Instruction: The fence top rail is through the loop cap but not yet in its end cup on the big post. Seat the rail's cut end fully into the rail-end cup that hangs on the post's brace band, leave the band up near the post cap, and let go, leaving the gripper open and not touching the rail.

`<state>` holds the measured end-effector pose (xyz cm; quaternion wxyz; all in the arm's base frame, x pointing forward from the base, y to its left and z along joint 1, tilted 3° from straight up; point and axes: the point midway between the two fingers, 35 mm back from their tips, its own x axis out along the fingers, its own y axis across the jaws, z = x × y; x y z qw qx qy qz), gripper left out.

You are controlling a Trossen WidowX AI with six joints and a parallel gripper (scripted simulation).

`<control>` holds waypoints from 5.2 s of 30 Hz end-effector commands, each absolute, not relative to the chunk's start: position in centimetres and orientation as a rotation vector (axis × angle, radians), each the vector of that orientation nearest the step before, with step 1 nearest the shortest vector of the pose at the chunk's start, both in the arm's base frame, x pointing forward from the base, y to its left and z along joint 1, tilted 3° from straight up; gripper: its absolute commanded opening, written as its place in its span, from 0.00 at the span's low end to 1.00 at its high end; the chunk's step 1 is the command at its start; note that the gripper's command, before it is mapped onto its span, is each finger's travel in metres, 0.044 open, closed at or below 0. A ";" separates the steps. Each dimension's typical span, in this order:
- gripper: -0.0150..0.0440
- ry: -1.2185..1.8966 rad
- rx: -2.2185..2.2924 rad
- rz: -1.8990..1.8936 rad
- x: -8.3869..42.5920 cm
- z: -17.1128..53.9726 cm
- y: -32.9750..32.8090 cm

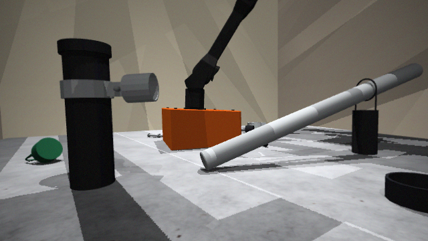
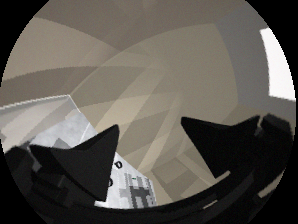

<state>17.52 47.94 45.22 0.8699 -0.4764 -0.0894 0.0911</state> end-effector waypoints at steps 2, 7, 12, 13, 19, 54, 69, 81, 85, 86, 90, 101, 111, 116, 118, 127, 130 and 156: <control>1.00 -0.185 -0.998 0.193 18.6 45.1 47.6; 1.00 -0.142 -1.004 0.227 25.8 43.5 43.8; 1.00 -0.041 -0.987 0.278 31.5 40.7 38.6; 1.00 -0.012 -0.979 0.289 32.4 40.0 37.3; 1.00 0.195 -0.892 0.347 36.2 35.1 29.1; 1.00 0.985 -0.332 0.344 29.1 17.2 3.9; 1.00 0.907 -1.256 0.659 32.7 14.6 -7.7; 1.00 0.906 -1.265 0.662 32.7 14.6 -7.8; 1.00 0.906 -1.265 0.662 32.7 14.6 -7.8; 1.00 0.906 -1.265 0.662 32.8 14.3 -7.8; 1.00 0.906 -1.265 0.662 32.9 11.8 -7.7; 1.00 0.906 -1.264 0.662 33.1 9.8 -7.6; 1.00 0.905 -1.265 0.661 34.0 8.4 -7.8; 1.00 0.905 -1.265 0.661 34.4 7.7 -7.8; 1.00 0.905 -1.265 0.661 34.6 7.5 -7.8; 1.00 0.905 -1.265 0.661 35.3 6.2 -7.9; 1.00 0.905 -1.265 0.661 35.6 5.8 -7.9; 0.42 0.904 -1.265 0.660 36.4 4.1 -8.0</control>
